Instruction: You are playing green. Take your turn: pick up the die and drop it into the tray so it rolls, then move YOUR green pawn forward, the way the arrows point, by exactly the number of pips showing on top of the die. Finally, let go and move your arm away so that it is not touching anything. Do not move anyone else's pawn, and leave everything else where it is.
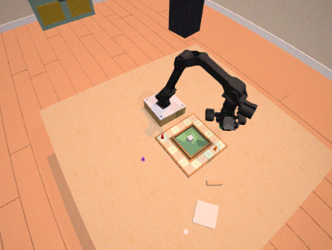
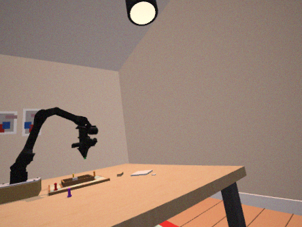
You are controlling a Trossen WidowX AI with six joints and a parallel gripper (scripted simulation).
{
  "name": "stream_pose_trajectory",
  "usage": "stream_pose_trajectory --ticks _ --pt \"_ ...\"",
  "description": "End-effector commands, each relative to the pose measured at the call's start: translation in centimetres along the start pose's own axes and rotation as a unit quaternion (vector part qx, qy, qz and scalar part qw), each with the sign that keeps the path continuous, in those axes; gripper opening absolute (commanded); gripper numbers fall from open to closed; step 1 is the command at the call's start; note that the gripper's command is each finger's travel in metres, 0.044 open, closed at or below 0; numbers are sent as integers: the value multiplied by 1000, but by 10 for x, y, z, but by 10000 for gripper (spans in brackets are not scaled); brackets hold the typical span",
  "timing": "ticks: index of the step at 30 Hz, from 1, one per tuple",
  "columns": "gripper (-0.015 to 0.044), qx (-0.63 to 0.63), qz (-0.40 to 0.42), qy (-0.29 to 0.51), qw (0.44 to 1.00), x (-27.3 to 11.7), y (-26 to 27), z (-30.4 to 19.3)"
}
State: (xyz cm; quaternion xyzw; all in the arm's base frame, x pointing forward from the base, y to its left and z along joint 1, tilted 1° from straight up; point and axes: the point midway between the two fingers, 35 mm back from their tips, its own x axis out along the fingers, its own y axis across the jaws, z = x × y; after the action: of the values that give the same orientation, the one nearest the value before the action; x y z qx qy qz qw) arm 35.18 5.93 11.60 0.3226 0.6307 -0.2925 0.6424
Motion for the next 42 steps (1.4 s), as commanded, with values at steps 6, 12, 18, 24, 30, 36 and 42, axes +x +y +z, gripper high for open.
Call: stream_pose_trajectory --ticks 6,12,18,24,30,36,42 --pt "0 0 -3 0 1000 -3 -8 -9" --pt "0 0 -4 0 1000 6 -18 -23" --pt "0 0 -4 1 1000 16 -29 -37" --pt "0 0 -5 1 1000 27 -42 -50" --pt "0 0 -5 2 1000 37 -56 -64" --pt "0 0 -6 2 1000 49 -70 -77" --pt "0 0 -6 3 1000 61 -86 -89"
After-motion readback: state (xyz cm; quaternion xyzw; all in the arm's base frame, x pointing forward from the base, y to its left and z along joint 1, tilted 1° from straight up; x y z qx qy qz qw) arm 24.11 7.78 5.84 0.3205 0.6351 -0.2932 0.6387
